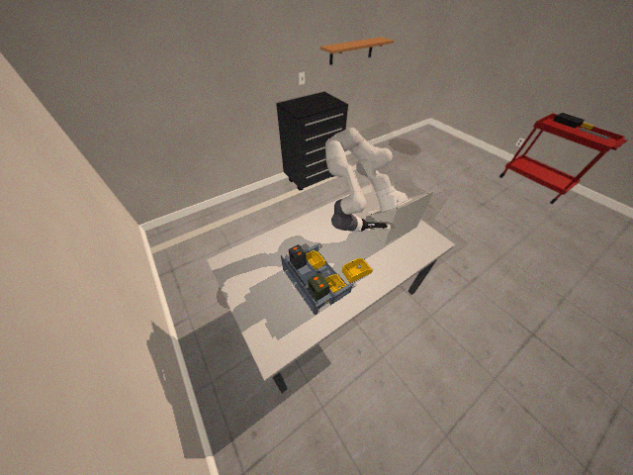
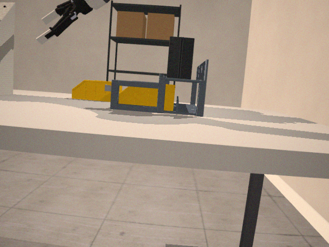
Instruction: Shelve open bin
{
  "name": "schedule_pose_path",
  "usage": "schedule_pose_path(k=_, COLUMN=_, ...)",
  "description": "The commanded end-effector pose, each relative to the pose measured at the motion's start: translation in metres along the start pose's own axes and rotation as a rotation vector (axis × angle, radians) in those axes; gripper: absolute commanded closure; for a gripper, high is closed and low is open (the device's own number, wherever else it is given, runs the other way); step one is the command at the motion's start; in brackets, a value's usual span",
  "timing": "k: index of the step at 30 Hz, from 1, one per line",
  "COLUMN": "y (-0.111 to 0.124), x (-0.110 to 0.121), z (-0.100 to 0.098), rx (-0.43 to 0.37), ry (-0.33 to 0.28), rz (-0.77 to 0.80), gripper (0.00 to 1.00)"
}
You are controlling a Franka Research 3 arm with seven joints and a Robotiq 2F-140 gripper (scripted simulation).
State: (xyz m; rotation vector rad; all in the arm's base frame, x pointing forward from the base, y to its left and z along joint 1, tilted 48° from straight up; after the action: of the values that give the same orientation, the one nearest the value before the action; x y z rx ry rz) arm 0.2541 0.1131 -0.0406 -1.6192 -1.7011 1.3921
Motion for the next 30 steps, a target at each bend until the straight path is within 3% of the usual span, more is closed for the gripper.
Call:
schedule_pose_path(k=1, y=0.021, x=0.002, z=-0.002, rx=-0.072, ry=-0.04, rz=0.122, gripper=0.0)
schedule_pose_path(k=11, y=0.059, x=0.007, z=-0.01, rx=-0.237, ry=-0.131, rz=0.289, gripper=0.0)
schedule_pose_path(k=15, y=0.059, x=0.007, z=-0.01, rx=-0.237, ry=-0.131, rz=0.289, gripper=0.0)
schedule_pose_path(k=17, y=0.073, x=0.01, z=-0.015, rx=-0.304, ry=-0.158, rz=0.346, gripper=0.0)
schedule_pose_path(k=22, y=0.08, x=0.011, z=-0.018, rx=-0.34, ry=-0.17, rz=0.374, gripper=0.0)
schedule_pose_path(k=23, y=0.087, x=0.013, z=-0.021, rx=-0.377, ry=-0.181, rz=0.401, gripper=0.0)
schedule_pose_path(k=30, y=0.093, x=0.015, z=-0.024, rx=-0.414, ry=-0.192, rz=0.428, gripper=0.0)
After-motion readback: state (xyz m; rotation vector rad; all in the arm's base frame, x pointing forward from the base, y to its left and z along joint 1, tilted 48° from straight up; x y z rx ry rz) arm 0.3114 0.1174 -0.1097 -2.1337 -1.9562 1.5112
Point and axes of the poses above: the point where the finger pads meet when closed, its own z axis out along the fingers, its own x axis across the jaws, y = z × x, the point moved 6 cm from there along -z, back along the fingers, and after that the axes turned 13 degrees about z, right-handed, at the moved point
